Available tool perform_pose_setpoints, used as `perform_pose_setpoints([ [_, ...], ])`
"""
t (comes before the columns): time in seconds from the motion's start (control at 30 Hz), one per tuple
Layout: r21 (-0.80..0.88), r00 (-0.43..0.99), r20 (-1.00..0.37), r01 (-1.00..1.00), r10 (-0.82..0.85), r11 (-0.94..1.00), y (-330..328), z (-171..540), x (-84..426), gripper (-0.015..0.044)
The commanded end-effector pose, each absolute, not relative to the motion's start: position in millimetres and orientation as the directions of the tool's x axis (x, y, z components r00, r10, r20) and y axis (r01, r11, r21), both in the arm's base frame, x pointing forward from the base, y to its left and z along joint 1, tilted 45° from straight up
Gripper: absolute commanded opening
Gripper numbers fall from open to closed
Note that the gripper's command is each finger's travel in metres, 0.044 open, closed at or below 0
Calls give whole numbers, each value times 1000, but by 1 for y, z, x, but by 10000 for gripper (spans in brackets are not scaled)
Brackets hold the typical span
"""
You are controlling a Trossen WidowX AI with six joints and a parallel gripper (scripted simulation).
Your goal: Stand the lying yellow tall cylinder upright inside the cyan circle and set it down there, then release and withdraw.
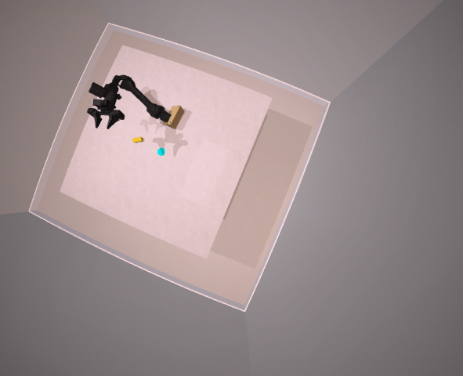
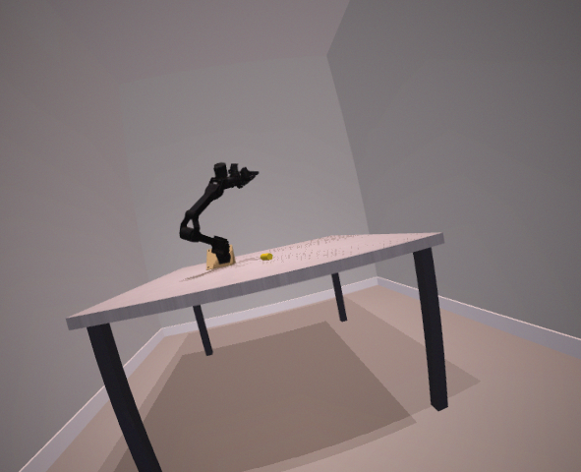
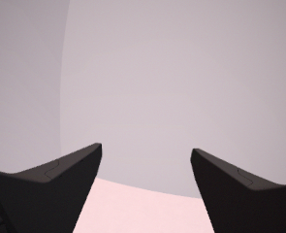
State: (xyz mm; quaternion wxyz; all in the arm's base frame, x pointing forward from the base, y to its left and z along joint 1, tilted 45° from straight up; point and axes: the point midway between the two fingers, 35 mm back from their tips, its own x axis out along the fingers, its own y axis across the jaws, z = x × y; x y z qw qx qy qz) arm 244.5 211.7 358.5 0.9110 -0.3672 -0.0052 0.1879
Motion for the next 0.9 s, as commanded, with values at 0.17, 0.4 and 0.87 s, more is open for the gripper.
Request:
perform_pose_setpoints([
  [0.17,-388,830,-543,-113,-128,915,132,260,292,309],
  [0.4,-337,604,-674,262,-426,904,67,220,288,309],
  [0.87,-421,103,-653,774,-751,473,-28,204,249,309],
])
